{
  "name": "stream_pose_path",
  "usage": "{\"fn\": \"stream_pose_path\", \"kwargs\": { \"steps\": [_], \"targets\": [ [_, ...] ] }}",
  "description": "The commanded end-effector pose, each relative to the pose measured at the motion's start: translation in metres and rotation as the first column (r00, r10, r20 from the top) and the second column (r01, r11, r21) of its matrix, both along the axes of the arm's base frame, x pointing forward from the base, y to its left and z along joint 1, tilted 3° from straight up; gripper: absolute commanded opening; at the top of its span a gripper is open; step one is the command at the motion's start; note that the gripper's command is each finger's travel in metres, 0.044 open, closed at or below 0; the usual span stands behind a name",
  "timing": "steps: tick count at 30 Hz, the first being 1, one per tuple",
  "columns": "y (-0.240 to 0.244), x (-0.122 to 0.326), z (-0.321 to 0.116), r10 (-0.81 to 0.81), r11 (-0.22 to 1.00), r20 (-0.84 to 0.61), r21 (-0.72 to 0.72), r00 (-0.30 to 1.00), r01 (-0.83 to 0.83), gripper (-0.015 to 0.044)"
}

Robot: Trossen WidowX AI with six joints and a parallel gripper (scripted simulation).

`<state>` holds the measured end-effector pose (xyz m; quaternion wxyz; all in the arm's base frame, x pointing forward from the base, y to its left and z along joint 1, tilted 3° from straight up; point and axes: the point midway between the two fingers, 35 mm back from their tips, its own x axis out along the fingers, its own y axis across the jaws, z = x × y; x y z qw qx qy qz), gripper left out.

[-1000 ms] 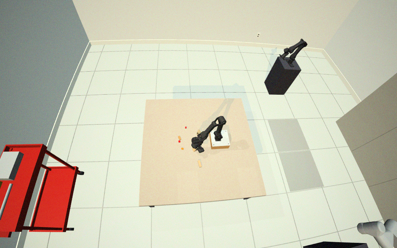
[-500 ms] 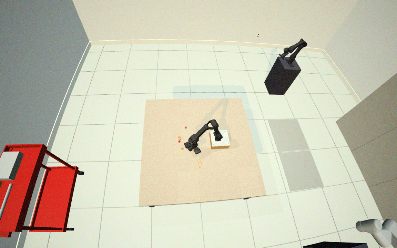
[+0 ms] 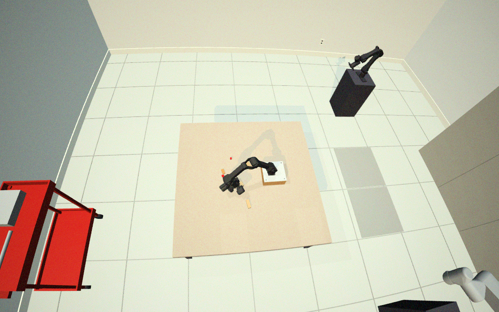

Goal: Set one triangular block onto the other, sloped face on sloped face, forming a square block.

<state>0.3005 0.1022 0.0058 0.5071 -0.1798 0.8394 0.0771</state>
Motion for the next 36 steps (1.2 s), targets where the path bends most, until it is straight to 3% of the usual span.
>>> {"fn": "stream_pose_path", "kwargs": {
  "steps": [1, 2, 18, 25, 32, 36],
  "targets": [
    [0.002, 0.007, 0.0, -0.01, 0.998, -0.112, -0.056, 0.994, 0.004, 0.0],
    [0.001, 0.002, 0.0, -0.002, 1.0, -0.025, -0.011, 1.0, 0.001, 0.0026],
    [0.001, 0.002, 0.0, -0.002, 1.0, -0.025, -0.011, 1.0, 0.001, 0.044],
    [0.001, 0.002, 0.003, -0.001, 1.0, -0.02, -0.009, 1.0, 0.001, 0.044],
    [0.003, -0.007, 0.093, 0.013, 0.999, 0.113, 0.045, 0.993, -0.019, 0.044],
    [0.002, -0.009, 0.102, 0.015, 0.999, 0.127, 0.05, 0.992, -0.021, 0.044]
  ]
}}
